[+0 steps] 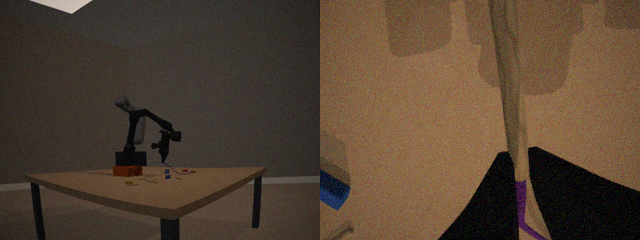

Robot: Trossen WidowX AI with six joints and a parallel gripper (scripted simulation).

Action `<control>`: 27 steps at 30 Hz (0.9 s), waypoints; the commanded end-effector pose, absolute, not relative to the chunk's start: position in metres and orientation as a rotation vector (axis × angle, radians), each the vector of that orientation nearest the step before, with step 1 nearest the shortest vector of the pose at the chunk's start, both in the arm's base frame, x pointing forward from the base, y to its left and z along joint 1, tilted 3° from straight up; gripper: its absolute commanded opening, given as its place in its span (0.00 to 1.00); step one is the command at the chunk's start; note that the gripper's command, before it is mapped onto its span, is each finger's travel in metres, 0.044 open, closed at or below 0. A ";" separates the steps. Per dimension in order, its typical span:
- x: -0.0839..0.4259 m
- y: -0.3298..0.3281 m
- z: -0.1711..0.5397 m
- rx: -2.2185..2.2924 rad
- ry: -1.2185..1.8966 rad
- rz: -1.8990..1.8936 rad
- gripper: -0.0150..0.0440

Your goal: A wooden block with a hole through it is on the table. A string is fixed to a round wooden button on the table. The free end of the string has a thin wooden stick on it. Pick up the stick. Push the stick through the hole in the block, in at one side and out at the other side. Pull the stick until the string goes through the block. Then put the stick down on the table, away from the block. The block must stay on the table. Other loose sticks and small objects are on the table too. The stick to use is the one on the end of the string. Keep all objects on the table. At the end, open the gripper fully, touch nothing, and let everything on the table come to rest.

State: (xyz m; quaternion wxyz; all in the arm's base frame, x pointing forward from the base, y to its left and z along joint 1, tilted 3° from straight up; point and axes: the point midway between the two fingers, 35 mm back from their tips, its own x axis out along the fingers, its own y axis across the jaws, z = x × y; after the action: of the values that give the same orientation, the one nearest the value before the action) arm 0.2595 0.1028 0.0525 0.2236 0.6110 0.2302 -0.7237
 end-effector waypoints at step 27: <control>0.270 0.127 0.085 1.562 0.583 -2.071 0.25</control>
State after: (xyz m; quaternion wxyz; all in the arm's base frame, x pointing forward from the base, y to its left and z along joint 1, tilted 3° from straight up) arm 0.2678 0.1241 0.0815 0.2368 0.5731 0.2166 -0.7541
